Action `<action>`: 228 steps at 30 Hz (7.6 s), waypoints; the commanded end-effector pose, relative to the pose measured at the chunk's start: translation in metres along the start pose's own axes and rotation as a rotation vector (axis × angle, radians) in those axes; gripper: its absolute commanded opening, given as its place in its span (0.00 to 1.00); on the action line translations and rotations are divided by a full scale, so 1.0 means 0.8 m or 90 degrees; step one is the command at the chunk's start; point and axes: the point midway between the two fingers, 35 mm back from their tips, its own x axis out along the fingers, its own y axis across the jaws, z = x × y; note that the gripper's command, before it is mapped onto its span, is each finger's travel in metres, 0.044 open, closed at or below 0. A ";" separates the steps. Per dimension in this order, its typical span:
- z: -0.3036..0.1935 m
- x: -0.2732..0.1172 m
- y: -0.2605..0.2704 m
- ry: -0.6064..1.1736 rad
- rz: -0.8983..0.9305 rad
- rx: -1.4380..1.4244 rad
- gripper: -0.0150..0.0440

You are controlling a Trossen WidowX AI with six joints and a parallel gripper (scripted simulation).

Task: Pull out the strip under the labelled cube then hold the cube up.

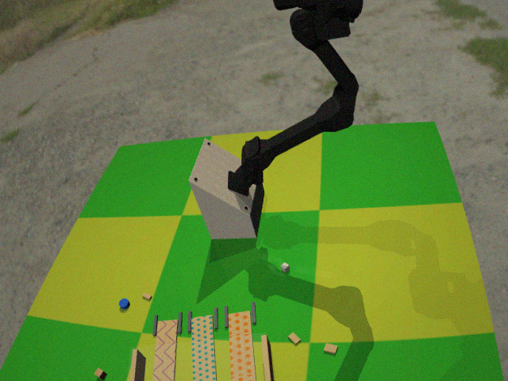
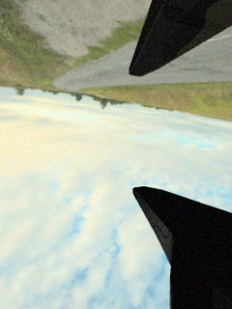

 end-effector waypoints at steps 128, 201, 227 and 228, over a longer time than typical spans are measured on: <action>0.505 -0.133 -0.756 -1.580 1.630 1.130 0.25; 0.502 -0.150 -0.808 -1.585 1.629 1.129 0.25; 0.503 -0.151 -0.812 -1.585 1.629 1.129 0.25; 0.503 -0.151 -0.812 -1.585 1.629 1.129 0.25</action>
